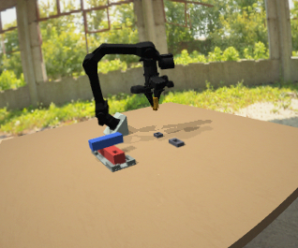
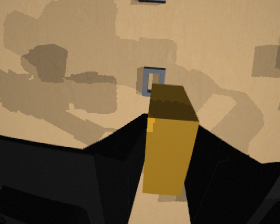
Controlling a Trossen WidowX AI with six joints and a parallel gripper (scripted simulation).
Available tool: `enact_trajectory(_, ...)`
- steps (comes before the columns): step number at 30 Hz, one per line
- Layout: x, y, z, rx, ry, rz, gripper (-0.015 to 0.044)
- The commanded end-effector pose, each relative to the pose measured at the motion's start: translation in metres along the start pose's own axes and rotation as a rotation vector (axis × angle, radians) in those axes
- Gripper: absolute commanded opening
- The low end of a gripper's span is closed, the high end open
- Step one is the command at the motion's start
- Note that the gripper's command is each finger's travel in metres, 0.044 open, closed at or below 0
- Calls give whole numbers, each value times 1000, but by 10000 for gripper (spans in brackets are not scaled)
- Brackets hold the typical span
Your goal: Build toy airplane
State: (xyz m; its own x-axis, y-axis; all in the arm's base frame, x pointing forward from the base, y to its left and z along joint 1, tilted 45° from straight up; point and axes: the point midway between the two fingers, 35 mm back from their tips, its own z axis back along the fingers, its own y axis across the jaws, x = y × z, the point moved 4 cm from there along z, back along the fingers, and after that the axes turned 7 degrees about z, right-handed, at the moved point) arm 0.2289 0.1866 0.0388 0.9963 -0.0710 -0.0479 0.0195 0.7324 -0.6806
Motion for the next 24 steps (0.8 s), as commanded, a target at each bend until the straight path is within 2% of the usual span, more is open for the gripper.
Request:
enact_trajectory(1,9,-10,3,13,-11,6,0)
enact_trajectory(24,51,-62,-1,41,-22,40,0)
